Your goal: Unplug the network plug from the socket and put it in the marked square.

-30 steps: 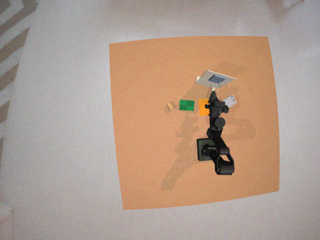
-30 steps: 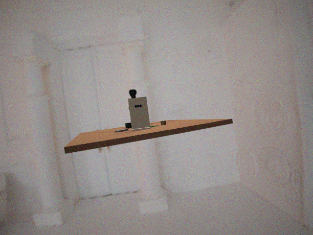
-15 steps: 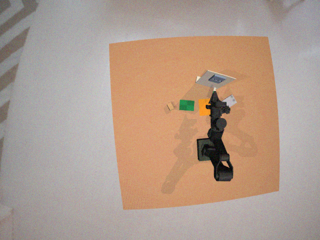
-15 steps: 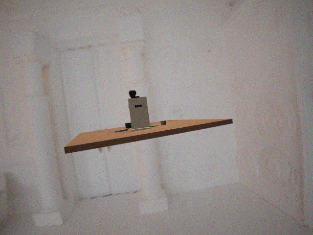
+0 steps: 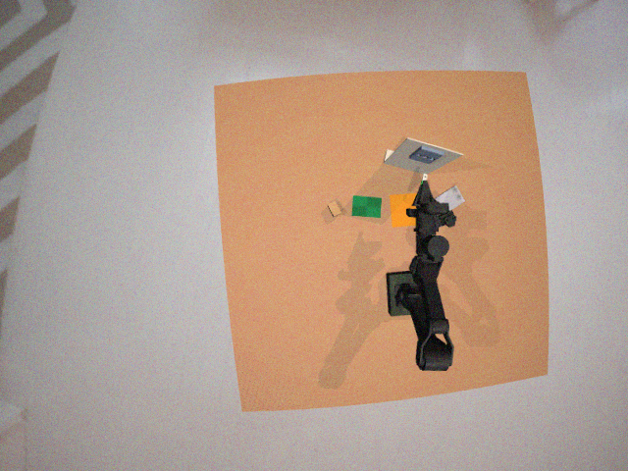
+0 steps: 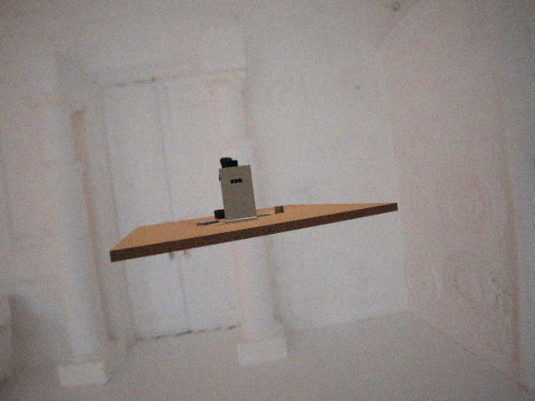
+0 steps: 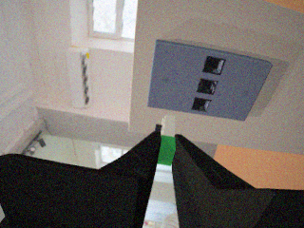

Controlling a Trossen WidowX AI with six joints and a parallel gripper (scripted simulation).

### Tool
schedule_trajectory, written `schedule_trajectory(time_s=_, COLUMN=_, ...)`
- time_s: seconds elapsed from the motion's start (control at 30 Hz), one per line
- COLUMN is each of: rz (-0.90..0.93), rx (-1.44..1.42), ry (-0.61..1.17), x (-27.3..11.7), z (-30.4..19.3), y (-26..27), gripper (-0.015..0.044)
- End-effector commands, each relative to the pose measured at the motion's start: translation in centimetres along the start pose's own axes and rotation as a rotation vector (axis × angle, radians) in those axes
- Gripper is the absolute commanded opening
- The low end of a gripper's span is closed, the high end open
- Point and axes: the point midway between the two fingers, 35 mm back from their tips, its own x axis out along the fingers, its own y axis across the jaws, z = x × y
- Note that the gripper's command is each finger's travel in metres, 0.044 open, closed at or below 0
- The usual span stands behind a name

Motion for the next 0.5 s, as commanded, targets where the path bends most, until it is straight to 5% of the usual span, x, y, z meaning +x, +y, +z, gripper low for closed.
schedule_trajectory(time_s=0.0, rz=0.0, rx=0.003, ry=0.005, x=-0.4, z=-0.1, y=0.8, gripper=0.0)
schedule_trajectory(time_s=0.47, rz=-0.146, rx=0.006, ry=-0.014, x=-0.4, z=0.4, y=-1.2, gripper=0.0)
